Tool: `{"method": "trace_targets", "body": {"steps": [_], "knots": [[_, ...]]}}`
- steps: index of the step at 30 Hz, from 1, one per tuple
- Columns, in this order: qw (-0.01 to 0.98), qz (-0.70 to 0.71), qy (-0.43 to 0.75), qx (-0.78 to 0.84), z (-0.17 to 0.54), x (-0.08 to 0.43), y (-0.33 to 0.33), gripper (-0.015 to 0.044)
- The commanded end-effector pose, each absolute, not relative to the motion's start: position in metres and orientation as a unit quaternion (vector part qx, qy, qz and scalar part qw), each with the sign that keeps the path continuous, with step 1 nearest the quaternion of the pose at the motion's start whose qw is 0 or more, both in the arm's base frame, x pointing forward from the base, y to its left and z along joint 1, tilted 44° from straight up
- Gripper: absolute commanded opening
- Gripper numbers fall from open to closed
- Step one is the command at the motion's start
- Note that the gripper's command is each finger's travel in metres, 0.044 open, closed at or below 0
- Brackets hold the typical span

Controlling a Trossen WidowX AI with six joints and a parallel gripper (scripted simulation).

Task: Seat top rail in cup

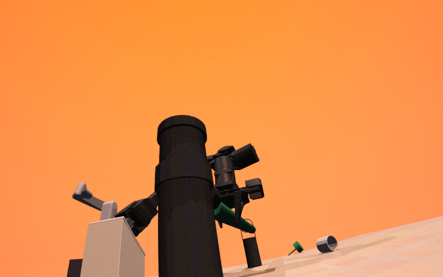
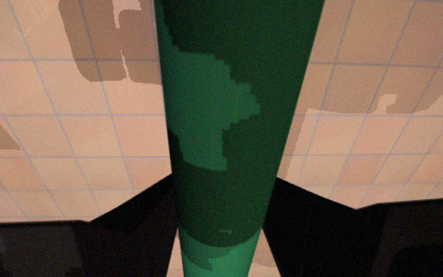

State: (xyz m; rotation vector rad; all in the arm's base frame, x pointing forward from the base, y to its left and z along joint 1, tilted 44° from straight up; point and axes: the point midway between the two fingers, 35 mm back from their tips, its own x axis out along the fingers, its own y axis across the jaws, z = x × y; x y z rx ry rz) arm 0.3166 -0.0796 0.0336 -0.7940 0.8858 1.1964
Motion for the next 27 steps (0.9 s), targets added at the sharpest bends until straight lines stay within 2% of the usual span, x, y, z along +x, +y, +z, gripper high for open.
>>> {"method": "trace_targets", "body": {"steps": [1, 27], "knots": [[0.665, 0.53, 0.392, -0.351, 0.0335, 0.3165, -0.0796, 0.0], [0.665, 0.53, 0.392, -0.351, 0.0379, 0.3197, -0.0867, 0.0]]}}
